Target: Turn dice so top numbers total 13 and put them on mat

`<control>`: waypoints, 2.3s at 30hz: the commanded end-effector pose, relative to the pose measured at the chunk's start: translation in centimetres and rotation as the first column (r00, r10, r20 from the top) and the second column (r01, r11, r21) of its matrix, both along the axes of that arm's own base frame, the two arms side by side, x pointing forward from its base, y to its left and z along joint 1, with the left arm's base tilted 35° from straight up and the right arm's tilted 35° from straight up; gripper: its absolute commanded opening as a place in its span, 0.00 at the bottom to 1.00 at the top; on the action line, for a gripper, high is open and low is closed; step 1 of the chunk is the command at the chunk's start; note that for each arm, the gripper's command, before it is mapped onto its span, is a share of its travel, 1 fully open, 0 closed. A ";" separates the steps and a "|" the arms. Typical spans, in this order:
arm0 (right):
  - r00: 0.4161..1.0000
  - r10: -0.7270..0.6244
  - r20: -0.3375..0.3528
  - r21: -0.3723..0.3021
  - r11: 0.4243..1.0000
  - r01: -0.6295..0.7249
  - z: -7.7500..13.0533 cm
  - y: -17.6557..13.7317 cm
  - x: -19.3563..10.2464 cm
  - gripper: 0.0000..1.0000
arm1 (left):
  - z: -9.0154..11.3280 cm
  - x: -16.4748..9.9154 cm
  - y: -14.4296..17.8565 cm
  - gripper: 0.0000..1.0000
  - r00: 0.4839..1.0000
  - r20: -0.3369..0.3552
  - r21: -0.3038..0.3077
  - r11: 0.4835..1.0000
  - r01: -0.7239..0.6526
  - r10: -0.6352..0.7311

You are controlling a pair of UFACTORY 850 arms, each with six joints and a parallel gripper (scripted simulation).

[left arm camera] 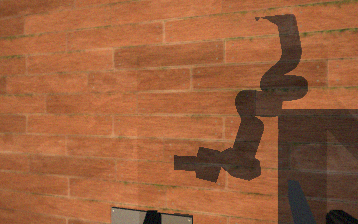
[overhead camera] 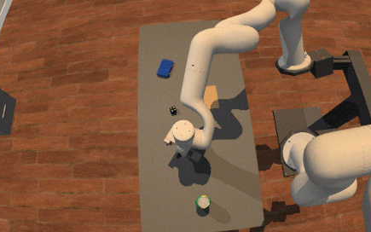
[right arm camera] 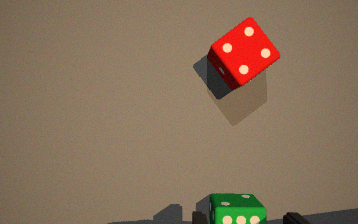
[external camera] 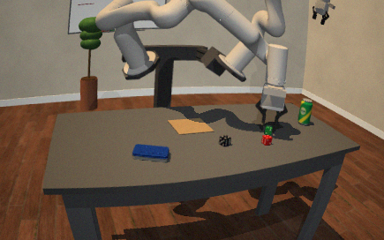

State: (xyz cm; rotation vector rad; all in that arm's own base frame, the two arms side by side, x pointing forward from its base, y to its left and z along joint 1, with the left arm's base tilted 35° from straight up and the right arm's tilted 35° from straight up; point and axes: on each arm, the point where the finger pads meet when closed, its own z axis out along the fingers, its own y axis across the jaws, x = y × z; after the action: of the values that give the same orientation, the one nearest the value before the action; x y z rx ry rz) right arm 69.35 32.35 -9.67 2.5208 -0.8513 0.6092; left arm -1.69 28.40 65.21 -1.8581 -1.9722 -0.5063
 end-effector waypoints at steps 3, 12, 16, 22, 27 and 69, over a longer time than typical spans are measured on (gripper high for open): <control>1.000 0.001 0.001 0.001 1.000 -0.001 0.1 0.1 0.0 0.48 | 0.1 0.0 0.0 1.00 1.000 0.000 0.002 1.000 0.000 0.000; 1.000 0.001 0.001 0.001 1.000 -0.001 -0.4 -0.2 0.2 0.48 | 0.1 0.0 0.0 1.00 1.000 0.000 0.002 1.000 0.000 0.000; 1.000 0.001 0.001 0.001 1.000 -0.001 -1.0 -0.6 0.4 0.48 | 0.1 0.0 0.0 1.00 1.000 0.000 0.002 1.000 0.000 0.000; 1.000 0.001 0.001 0.001 1.000 -0.001 -1.7 -1.0 0.7 0.48 | 0.1 0.0 0.0 1.00 1.000 0.000 0.002 1.000 0.000 0.000; 1.000 0.001 0.001 0.001 1.000 -0.001 -2.4 -1.4 0.9 0.48 | 0.1 0.0 0.0 1.00 1.000 0.000 0.002 1.000 0.000 0.000; 1.000 0.001 0.001 0.001 1.000 -0.001 -2.7 -1.6 1.0 0.28 | 0.1 0.0 0.0 1.00 1.000 0.000 0.002 1.000 0.000 0.000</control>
State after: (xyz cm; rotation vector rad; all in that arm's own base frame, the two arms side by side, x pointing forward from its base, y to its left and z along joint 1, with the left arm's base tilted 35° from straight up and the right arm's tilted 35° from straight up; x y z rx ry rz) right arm 70.27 30.64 -12.47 2.5208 -0.8513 0.6092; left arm -1.69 28.40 65.21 -1.8581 -1.9722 -0.5063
